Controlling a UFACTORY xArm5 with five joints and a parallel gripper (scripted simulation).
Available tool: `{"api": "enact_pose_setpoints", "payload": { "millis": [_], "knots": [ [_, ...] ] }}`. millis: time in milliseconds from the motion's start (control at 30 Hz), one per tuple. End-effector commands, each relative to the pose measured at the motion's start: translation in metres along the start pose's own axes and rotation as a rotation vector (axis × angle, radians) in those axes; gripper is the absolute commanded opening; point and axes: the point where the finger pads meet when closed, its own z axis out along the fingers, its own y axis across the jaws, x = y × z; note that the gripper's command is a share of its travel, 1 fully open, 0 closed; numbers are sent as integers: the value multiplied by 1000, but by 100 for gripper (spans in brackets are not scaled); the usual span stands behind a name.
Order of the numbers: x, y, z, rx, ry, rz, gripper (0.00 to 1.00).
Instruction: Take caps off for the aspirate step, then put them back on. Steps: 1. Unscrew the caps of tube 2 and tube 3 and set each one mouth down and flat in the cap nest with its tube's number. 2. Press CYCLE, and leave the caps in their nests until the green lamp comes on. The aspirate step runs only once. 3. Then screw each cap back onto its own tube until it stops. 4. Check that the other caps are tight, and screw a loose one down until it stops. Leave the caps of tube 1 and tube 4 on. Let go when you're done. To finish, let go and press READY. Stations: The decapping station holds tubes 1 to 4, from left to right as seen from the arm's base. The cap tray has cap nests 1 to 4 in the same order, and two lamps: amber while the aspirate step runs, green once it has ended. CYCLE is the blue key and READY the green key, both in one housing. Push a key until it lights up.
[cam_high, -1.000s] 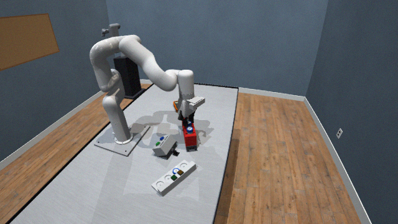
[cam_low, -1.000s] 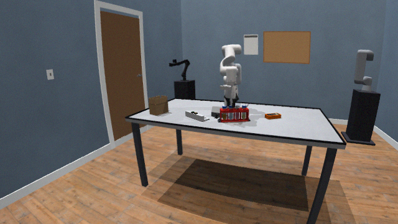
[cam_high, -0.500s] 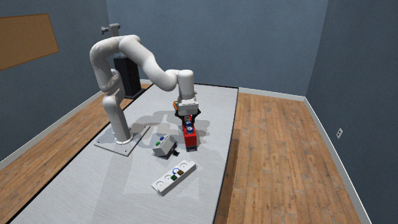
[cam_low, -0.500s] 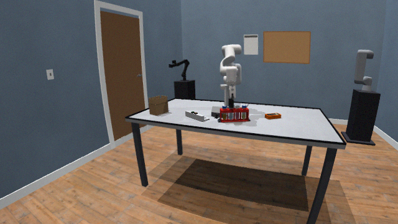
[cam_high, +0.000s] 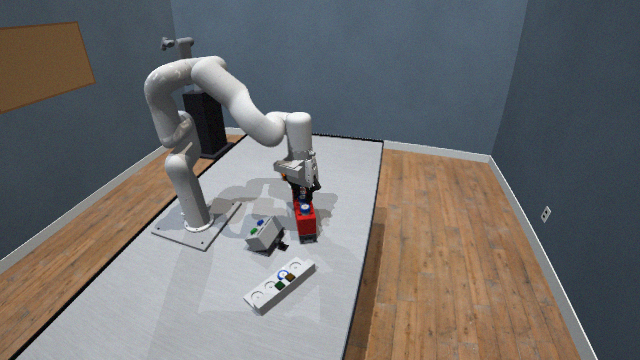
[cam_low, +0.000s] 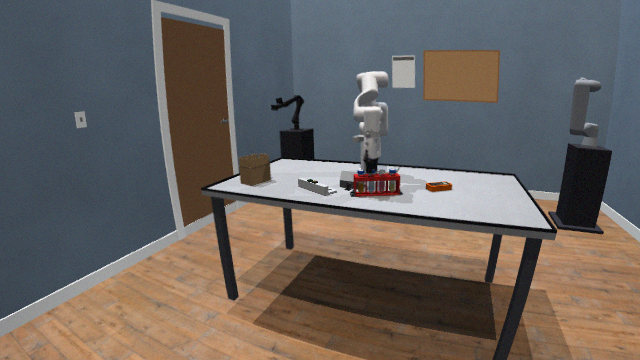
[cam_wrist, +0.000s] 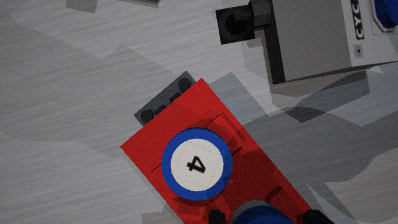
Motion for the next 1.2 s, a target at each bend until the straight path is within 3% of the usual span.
{"api": "enact_pose_setpoints", "payload": {
  "millis": [0,100,133,600,767,1167],
  "knots": [
    [-1,-1,-1,3,-2,86,46],
    [-1,-1,-1,3,-2,86,46],
    [-1,-1,-1,3,-2,86,0],
    [-1,-1,-1,3,-2,85,0],
    [-1,-1,-1,3,-2,-64,0],
    [-1,-1,-2,4,-1,-664,0]
  ]
}}
